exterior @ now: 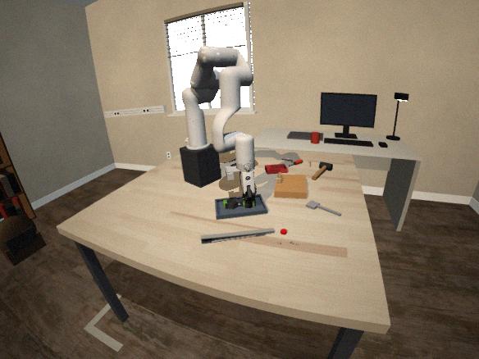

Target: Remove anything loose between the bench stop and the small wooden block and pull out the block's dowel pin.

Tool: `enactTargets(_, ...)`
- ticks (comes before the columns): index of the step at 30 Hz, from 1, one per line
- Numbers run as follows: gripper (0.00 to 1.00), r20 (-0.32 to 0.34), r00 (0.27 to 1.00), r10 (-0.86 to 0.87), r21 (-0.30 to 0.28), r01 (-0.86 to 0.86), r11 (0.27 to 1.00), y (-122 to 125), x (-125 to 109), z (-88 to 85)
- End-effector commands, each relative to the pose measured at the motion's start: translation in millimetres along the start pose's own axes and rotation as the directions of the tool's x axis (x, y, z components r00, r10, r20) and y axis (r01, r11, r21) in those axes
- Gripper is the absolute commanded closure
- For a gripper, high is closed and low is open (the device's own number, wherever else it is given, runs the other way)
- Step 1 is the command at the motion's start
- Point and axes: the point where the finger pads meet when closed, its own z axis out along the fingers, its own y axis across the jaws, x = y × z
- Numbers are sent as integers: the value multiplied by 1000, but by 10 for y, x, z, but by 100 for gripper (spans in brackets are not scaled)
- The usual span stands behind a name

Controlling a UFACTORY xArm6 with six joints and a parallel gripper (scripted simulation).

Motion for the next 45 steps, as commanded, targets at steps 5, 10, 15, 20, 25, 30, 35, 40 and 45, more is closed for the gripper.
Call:
enactTargets(5,49,0,1000,1,1,-1,1000,-6,0,-9)
enactTargets(10,56,0,1000,1,1,-1,1000,-6,0,-18)
enactTargets(15,62,0,1000,1,1,-1,1000,-6,0,-27)
enactTargets(20,69,0,1000,1,1,-1,1000,-6,0,-31)
enactTargets(25,69,0,1000,1,1,-1,1000,-6,0,-39)
enactTargets(30,73,0,1000,1,1,-1,1000,-6,0,-47)
enactTargets(35,73,0,1000,1,1,-1,1000,-6,0,-45)
enactTargets(40,73,0,1000,1,1,-1,1000,-6,0,-44)
enactTargets(45,73,0,1000,1,1,-1,1000,-6,0,-44)
